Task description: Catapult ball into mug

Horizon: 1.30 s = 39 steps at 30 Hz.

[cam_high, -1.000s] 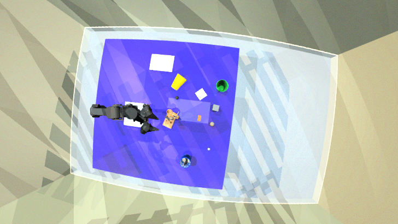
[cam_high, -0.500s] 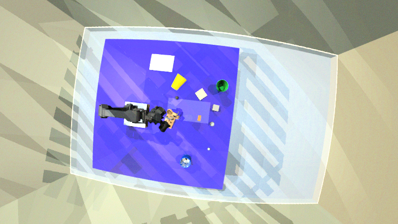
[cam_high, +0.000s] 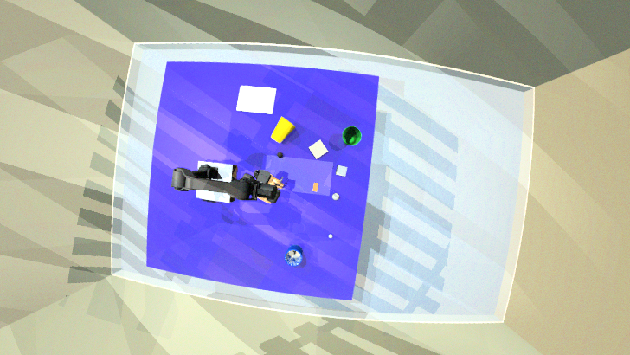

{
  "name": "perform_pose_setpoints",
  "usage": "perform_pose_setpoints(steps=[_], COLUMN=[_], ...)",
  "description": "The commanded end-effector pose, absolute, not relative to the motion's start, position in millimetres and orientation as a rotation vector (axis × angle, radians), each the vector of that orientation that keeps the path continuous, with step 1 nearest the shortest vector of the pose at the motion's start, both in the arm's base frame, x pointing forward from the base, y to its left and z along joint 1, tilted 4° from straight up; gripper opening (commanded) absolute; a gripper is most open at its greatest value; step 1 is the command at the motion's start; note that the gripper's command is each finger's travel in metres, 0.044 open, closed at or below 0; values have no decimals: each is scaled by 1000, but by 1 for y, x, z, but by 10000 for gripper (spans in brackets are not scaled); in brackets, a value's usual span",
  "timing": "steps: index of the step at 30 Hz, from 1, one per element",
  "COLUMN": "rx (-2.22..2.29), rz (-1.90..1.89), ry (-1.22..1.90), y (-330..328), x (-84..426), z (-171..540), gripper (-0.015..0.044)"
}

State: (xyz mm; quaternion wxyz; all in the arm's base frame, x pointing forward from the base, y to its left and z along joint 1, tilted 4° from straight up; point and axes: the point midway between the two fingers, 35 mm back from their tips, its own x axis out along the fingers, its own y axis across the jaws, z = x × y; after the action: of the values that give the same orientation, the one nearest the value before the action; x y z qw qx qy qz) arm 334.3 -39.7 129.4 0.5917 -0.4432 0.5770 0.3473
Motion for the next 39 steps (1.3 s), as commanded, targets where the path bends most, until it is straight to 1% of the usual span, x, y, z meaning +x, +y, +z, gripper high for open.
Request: perform_pose_setpoints(steps=[1, 7, 24, 39], rx=[-991, -989, -989, -989], rz=[932, 937, 937, 937], ry=[1387, 1389, 1389, 1389], y=[-38, -40, -40, -39], x=[328, 325, 325, 326], z=[107, 107, 107, 105], gripper=[440, 440, 0, 0])
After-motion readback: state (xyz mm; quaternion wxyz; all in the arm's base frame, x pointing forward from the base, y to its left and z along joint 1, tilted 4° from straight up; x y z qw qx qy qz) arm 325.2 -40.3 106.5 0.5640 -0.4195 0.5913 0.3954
